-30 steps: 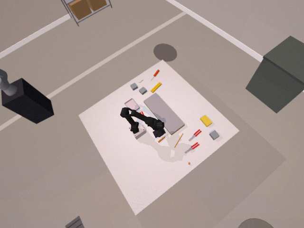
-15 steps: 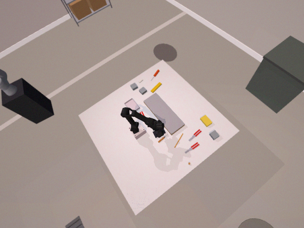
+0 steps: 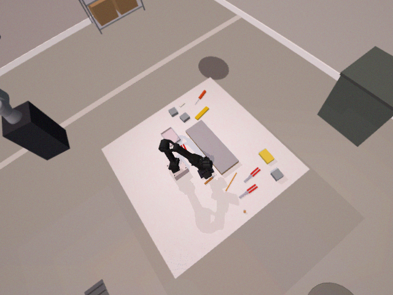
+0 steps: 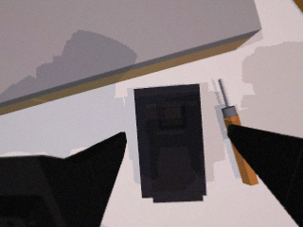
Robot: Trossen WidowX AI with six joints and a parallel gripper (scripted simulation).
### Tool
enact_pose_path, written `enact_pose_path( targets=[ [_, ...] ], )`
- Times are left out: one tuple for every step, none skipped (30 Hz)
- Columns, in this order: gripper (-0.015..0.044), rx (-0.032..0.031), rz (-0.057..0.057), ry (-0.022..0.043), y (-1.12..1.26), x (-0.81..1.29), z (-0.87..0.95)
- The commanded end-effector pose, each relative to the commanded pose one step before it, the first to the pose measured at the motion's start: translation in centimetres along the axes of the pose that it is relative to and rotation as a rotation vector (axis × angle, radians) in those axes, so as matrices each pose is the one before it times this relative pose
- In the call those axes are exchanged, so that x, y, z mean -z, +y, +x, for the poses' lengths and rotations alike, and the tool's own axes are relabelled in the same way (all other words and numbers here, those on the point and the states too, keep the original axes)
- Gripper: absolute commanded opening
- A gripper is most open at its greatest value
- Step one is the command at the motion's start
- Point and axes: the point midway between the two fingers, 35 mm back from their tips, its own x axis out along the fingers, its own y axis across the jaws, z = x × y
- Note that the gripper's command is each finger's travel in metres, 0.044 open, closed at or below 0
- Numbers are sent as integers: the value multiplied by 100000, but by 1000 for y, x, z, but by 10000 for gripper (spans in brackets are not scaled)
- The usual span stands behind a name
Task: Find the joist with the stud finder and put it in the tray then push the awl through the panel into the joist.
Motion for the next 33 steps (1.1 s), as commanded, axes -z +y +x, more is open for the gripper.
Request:
enact_pose_path(
  targets=[
    [440, -761, 519, 710, 250, 521, 758],
    [440, -2, 1, 1, 8, 52, 147],
    [440, -2, 1, 1, 9, 53, 146],
    [440, -2, 1, 1, 9, 54, 145],
    [440, -2, 1, 1, 10, 55, 144],
    [440, -3, 1, 2, 11, 56, 143],
    [440, -3, 1, 2, 12, 56, 142],
    [440, -3, 1, 2, 13, 57, 142],
    [440, -2, 1, 1, 10, 45, 109],
    [440, -1, 1, 1, 6, 27, 65],
    [440, 0, 0, 0, 2, 9, 22],
    [414, 0, 0, 0, 0, 0, 0],
    [387, 0, 0, 0, 0, 0, 0],
    [361, 0, 0, 0, 0, 0, 0],
    [335, 0, 0, 0, 0, 0, 0],
    [328, 0, 0, 0, 0, 0, 0],
    [322, 0, 0, 0, 0, 0, 0],
    [315, 0, 0, 0, 0, 0, 0],
    [308, 0, 0, 0, 0, 0, 0],
    [302, 0, 0, 0, 0, 0, 0],
    [295, 0, 0, 0, 0, 0, 0],
    [288, 0, 0, 0, 0, 0, 0],
    [282, 0, 0, 0, 0, 0, 0],
    [275, 0, 0, 0, 0, 0, 0],
    [268, 0, 0, 0, 0, 0, 0],
    [262, 0, 0, 0, 0, 0, 0],
    [255, 0, 0, 0, 0, 0, 0],
    [248, 0, 0, 0, 0, 0, 0],
    [242, 0, 0, 0, 0, 0, 0],
    [235, 0, 0, 0, 0, 0, 0],
    [228, 0, 0, 0, 0, 0, 0],
    [222, 0, 0, 0, 0, 0, 0],
    [215, 0, 0, 0, 0, 0, 0]
  ],
)
